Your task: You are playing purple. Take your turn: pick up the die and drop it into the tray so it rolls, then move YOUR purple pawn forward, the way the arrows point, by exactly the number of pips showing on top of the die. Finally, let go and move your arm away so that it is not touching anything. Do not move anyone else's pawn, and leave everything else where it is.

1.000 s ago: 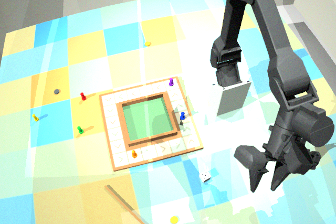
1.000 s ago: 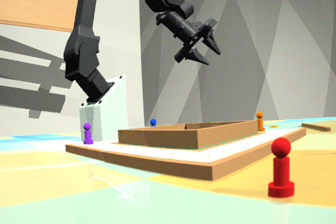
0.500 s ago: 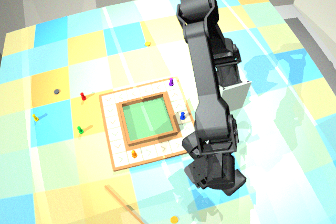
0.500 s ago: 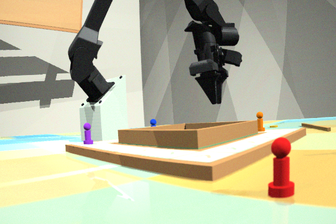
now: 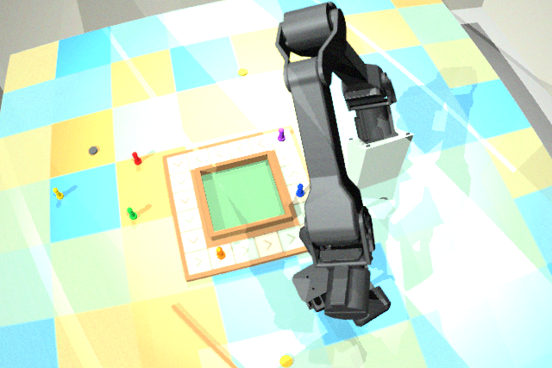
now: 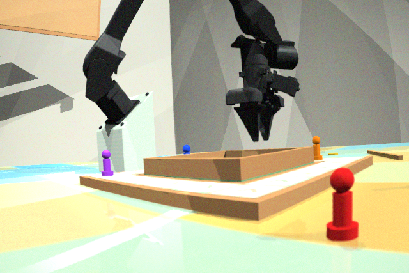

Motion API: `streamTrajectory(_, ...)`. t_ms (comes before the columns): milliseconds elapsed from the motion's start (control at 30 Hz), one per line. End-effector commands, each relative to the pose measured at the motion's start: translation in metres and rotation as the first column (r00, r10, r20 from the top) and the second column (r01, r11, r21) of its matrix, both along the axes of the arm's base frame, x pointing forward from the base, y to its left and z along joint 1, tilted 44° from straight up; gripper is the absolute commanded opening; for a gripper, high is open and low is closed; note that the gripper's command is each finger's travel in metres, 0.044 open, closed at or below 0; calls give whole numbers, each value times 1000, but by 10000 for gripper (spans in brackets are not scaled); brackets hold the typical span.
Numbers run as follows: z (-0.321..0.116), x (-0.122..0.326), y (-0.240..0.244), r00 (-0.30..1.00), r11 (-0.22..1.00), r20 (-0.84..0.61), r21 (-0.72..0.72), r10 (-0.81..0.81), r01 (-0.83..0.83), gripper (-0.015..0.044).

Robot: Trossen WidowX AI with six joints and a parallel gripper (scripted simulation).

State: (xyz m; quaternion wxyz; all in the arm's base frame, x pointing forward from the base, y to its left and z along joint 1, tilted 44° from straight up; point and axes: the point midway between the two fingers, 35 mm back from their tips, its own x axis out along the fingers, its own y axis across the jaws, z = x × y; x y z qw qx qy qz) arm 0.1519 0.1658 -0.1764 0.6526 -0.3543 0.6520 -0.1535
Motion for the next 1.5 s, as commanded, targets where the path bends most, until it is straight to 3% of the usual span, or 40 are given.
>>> streamTrajectory(0, -4, 0, -5, 1000, 1000, -1, -6, 4, -4, 275)
streamTrajectory(633, -25, 3, -24, 1000, 1000, 0, -7, 4, -4, 275)
streamTrajectory(833, -25, 3, -24, 1000, 1000, 0, -7, 4, -4, 117)
streamTrajectory(1067, -25, 3, -24, 1000, 1000, 0, -7, 4, -4, 71)
streamTrajectory(1167, -24, 3, -21, 1000, 1000, -2, 5, 14, -14, 0)
streamTrajectory(1467, 4, 0, 11, 1000, 999, -7, 21, 25, -25, 0)
